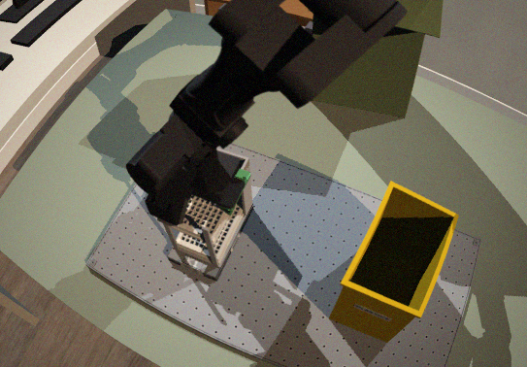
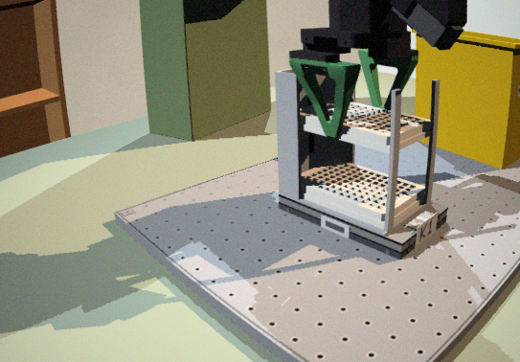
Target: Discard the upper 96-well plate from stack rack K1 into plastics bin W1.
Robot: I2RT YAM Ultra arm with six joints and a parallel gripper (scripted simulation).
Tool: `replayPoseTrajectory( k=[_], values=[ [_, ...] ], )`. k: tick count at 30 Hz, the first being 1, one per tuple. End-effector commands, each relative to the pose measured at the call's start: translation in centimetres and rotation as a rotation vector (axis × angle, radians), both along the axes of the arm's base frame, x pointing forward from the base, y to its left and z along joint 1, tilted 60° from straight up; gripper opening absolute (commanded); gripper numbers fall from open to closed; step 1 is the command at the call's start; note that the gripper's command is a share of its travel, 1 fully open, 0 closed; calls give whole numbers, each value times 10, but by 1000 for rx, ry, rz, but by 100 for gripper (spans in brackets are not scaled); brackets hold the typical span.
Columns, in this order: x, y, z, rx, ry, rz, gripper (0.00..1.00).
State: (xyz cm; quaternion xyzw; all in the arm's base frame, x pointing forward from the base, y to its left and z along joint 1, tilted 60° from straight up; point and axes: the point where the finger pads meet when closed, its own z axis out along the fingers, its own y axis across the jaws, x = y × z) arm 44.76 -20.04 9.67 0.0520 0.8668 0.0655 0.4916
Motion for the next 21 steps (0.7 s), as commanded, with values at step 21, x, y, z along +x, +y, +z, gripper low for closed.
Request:
replayPoseTrajectory(
  k=[21],
  values=[
    [-33, -6, 22, 4, -9, 1, 0]
  ],
)
